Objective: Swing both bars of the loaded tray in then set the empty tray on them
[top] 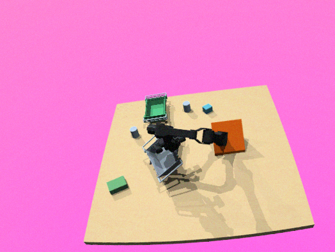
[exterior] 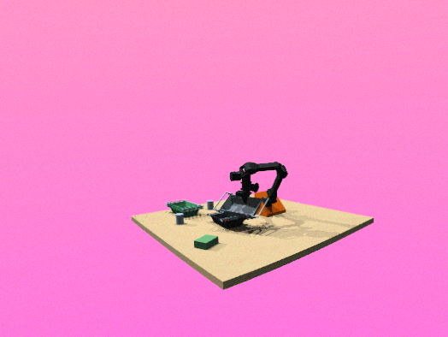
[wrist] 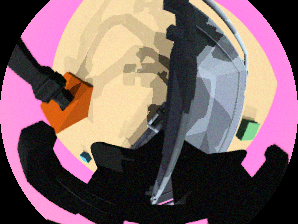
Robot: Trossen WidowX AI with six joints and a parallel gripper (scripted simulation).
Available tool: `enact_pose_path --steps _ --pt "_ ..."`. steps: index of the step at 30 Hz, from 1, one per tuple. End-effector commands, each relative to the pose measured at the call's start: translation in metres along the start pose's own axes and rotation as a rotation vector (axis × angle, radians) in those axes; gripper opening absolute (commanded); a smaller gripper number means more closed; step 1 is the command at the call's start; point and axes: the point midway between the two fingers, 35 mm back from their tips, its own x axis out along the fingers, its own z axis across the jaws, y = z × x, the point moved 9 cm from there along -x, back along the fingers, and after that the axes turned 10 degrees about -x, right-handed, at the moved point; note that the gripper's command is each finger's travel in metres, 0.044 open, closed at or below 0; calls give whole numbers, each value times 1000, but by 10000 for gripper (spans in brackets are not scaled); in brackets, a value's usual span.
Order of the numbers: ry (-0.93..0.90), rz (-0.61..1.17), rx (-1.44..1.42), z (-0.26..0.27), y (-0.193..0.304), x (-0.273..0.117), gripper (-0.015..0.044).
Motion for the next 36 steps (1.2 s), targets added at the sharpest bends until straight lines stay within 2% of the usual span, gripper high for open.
enact_pose_path --steps 1,26,36 --pt "22 13 54 5 17 -10 0" --pt "65 -49 376 62 121 -22 0" --pt "67 -51 385 64 124 -22 0"
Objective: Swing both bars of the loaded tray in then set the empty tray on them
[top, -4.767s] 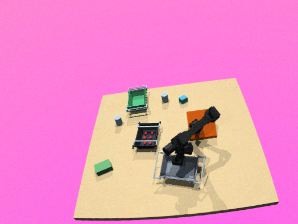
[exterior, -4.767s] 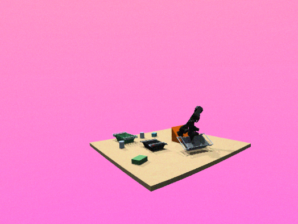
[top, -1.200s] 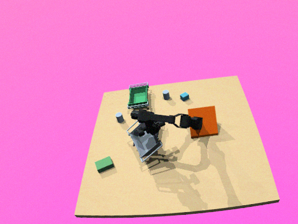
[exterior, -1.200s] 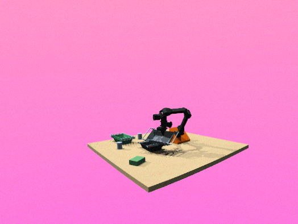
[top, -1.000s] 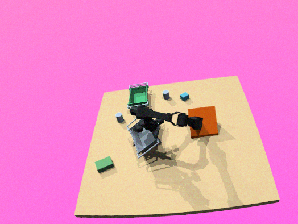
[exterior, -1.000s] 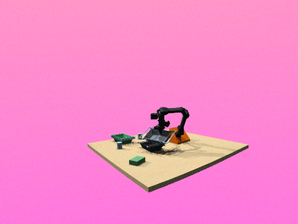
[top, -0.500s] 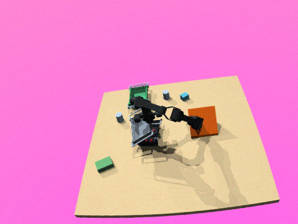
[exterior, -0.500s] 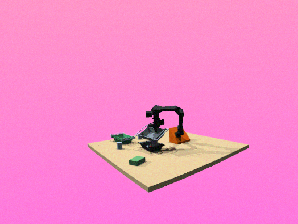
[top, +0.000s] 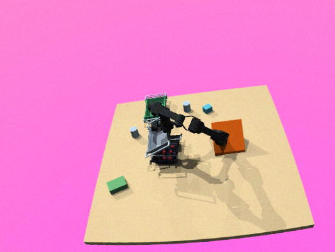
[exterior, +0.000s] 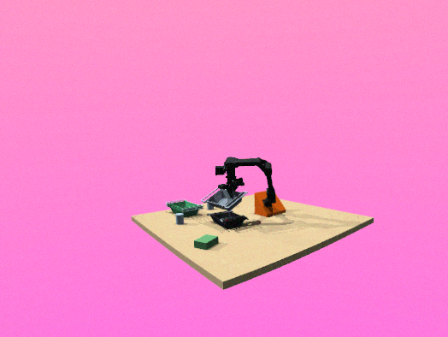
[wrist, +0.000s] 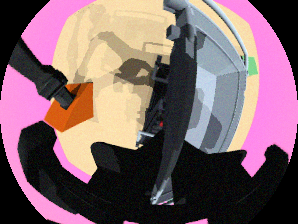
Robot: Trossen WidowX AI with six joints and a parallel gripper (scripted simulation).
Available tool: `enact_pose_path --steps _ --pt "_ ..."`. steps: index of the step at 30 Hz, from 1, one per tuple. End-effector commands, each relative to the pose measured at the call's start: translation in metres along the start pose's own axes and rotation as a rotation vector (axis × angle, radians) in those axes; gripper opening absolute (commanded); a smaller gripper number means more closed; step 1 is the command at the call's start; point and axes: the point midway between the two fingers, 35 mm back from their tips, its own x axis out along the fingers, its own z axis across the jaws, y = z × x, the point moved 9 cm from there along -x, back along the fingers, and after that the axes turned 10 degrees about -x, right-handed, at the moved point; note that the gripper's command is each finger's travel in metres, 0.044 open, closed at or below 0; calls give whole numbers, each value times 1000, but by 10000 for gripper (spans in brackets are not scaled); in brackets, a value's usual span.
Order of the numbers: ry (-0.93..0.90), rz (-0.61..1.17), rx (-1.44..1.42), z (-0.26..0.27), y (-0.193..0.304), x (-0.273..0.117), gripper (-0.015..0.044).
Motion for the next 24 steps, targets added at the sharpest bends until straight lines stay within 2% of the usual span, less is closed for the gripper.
enact_pose_path --steps 1,24 --pt "23 13 -1 0 0 -8 0" --pt "22 12 -1 0 3 -8 0"
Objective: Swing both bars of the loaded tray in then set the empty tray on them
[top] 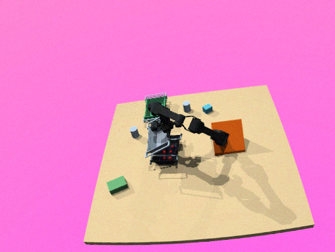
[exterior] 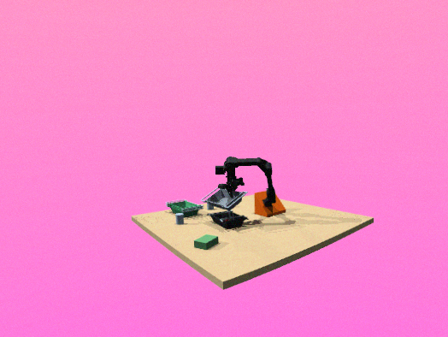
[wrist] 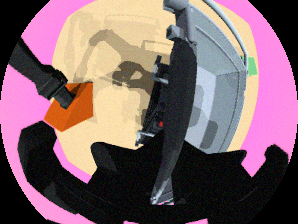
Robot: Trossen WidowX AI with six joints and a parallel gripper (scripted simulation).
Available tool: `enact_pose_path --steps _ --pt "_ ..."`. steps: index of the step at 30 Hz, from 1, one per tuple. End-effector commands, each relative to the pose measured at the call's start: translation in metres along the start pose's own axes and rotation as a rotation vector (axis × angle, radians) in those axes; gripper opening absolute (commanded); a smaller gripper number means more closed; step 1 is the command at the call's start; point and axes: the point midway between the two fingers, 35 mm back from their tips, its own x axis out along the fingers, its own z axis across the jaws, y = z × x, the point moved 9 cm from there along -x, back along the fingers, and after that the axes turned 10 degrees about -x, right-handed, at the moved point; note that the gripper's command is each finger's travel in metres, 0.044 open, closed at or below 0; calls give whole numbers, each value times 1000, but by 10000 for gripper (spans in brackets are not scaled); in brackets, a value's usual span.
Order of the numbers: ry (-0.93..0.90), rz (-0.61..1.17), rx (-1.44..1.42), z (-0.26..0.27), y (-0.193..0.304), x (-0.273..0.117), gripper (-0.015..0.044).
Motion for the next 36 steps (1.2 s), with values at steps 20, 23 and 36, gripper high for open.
enact_pose_path --steps 20,23,36 --pt "15 4 5 5 16 -5 0" --pt "15 5 12 4 16 -2 0" --pt "9 5 61 2 17 19 0"
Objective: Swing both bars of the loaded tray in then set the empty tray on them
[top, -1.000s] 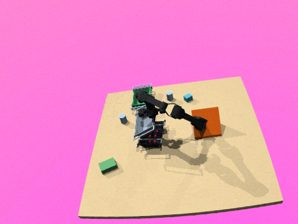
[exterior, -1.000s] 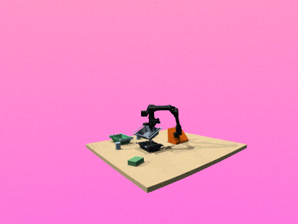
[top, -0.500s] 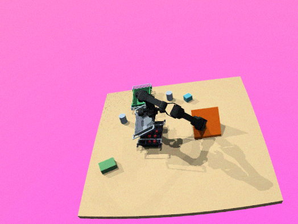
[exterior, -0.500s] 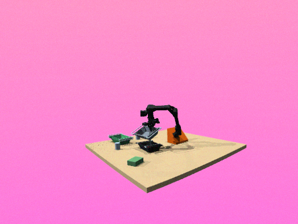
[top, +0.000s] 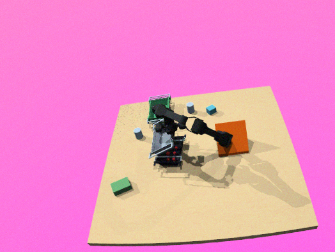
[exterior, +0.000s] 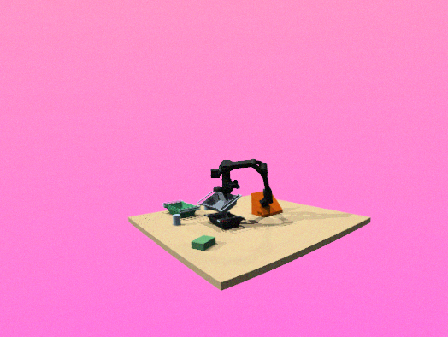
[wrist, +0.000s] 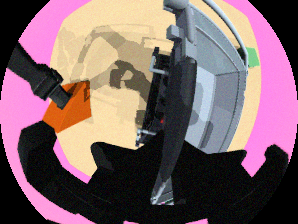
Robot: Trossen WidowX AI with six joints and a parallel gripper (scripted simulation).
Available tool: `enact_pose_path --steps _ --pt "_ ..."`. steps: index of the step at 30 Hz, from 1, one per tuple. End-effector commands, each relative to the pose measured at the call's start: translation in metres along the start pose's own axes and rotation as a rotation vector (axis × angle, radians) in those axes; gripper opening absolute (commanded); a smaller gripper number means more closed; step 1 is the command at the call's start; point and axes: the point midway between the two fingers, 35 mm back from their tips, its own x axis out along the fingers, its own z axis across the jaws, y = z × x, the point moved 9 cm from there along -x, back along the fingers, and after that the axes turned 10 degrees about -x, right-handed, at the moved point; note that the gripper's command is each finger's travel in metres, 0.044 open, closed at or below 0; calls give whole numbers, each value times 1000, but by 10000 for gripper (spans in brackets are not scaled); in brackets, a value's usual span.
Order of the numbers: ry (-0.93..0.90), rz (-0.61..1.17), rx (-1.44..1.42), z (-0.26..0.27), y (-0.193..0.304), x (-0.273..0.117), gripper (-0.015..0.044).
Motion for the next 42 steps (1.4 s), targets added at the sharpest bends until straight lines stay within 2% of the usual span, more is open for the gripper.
enact_pose_path --steps 1,21,42 --pt "17 3 20 1 0 2 0" --pt "9 3 98 0 0 36 0" --pt "6 3 120 9 -6 45 0"
